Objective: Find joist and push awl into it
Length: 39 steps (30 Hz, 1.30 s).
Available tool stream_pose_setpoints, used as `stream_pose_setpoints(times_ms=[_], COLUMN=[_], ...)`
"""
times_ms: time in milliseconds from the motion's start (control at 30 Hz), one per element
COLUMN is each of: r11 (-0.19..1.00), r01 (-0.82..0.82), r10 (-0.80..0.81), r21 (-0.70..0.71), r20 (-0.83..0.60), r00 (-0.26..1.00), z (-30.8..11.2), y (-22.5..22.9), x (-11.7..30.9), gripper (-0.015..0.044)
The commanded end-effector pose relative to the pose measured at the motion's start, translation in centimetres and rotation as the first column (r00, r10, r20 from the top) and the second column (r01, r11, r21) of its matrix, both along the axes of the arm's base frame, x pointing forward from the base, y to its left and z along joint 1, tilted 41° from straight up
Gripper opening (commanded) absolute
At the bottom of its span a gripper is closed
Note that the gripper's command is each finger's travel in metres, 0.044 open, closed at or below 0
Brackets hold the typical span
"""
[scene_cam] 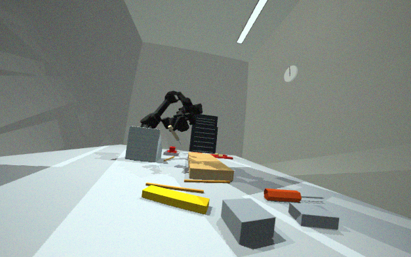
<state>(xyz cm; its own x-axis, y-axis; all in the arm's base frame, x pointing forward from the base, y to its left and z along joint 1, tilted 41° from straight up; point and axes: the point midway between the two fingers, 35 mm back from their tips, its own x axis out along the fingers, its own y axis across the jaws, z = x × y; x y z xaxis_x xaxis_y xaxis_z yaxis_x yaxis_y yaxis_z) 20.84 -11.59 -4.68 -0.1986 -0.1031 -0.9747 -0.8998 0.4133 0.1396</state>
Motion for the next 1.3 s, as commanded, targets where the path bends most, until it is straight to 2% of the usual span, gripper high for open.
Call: stream_pose_setpoints(times_ms=[0, 267, 467, 533, 1267], r11=[0.986, 0.864, 0.733, 0.770, 0.760], r01=[-0.130, -0.367, -0.471, -0.447, -0.461], r10=[0.132, 0.391, 0.521, 0.495, 0.521], r21=[-0.105, -0.345, -0.491, -0.456, -0.457], r20=[0.011, 0.000, -0.041, -0.016, 0.004], r00=[0.991, 0.920, 0.853, 0.869, 0.854], z=[1.0, 4.3, 7.1, 6.5, 9.5], y=[-0.4, -0.7, -0.4, -0.3, 7.2], x=[1.0, 4.0, 5.8, 5.8, 12.1], gripper=[0.0000, 0.0000, 0.0000, 0.0000, 0.0000])
